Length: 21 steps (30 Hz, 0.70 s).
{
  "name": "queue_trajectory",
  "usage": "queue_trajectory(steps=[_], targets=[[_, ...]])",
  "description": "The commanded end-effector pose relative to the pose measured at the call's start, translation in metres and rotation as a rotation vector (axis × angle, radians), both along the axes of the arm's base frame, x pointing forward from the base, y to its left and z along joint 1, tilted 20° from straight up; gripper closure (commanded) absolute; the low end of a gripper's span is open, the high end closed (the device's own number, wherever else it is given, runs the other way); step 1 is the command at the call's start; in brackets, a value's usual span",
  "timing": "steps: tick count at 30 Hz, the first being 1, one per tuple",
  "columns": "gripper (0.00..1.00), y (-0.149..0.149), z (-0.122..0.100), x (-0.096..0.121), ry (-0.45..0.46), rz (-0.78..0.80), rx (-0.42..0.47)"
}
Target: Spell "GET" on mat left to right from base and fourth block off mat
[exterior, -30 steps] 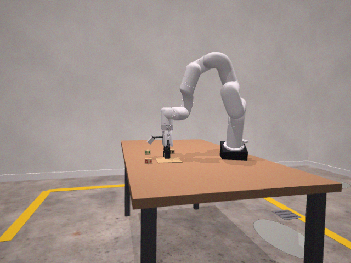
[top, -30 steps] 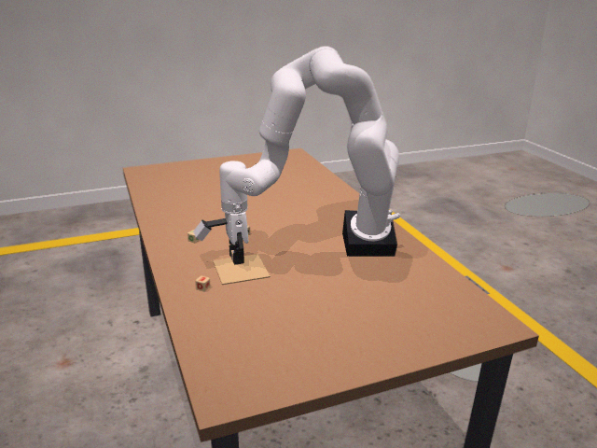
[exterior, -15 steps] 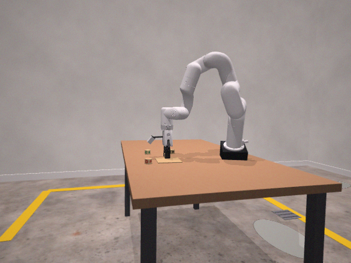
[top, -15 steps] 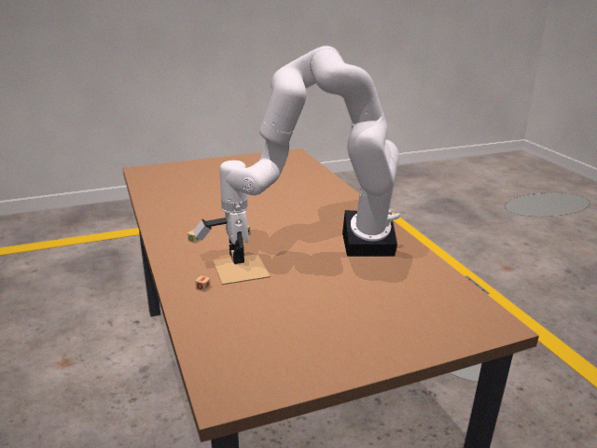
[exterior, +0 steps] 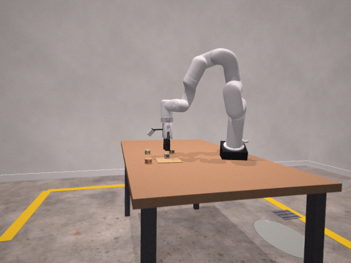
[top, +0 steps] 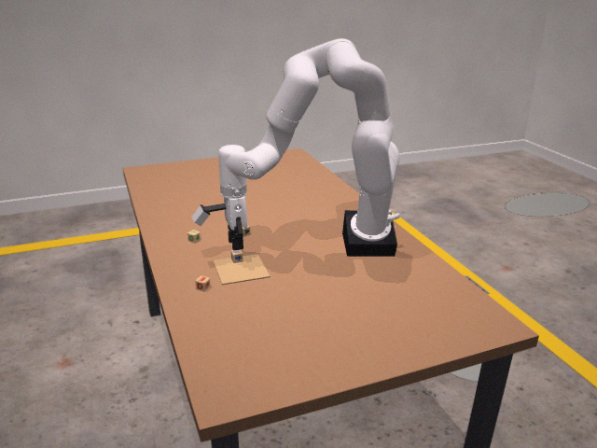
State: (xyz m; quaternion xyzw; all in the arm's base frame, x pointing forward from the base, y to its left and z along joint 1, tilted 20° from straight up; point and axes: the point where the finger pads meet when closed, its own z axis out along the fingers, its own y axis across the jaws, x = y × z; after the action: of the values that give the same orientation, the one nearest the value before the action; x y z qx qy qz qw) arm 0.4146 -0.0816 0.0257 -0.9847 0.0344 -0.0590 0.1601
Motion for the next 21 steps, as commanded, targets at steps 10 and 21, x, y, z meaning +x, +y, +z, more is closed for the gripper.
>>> queue_trajectory(steps=[10, 21], targets=[[0.53, -0.014, 0.041, -0.005, -0.002, -0.001, 0.0], [0.0, -0.014, 0.041, -0.005, -0.002, -0.001, 0.0]])
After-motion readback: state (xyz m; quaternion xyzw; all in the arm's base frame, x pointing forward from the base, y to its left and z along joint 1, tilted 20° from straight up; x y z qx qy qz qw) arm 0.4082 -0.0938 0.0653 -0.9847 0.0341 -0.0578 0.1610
